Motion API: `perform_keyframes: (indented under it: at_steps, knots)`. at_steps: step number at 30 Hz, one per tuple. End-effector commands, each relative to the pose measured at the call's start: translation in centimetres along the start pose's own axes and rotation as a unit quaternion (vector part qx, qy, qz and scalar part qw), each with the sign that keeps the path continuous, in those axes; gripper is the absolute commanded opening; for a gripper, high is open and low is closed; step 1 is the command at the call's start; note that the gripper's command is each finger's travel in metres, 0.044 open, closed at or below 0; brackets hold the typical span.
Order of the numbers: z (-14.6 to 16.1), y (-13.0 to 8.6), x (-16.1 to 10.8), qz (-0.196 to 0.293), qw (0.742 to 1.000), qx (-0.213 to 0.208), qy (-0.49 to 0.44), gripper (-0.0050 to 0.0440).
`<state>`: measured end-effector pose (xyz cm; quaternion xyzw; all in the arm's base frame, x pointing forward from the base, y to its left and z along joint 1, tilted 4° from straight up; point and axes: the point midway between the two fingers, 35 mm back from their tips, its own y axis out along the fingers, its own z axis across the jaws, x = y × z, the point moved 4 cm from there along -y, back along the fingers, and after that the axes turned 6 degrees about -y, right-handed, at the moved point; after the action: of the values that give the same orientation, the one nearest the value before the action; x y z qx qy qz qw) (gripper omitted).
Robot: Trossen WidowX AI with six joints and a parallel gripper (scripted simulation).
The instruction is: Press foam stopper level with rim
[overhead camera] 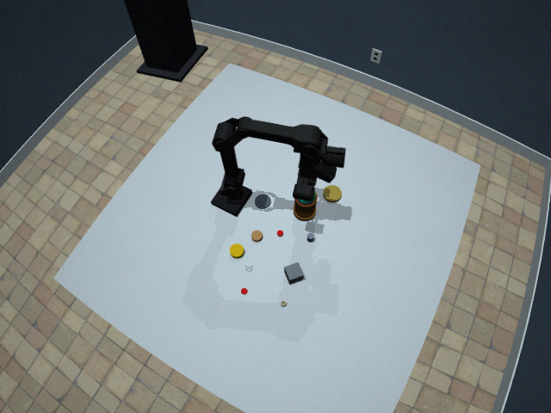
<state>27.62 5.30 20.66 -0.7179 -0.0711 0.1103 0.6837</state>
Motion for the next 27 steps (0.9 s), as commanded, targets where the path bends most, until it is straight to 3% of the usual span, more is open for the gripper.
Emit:
perform_keyframes:
  at_steps: [1, 27]
  knots:
    - [0.0, 0.02, 0.0, 0.0, 1.0, 0.0, 0.0, 0.0]
    - [0.0, -0.2, -0.01, -0.002, 1.0, 0.0, 0.0, 0.0]
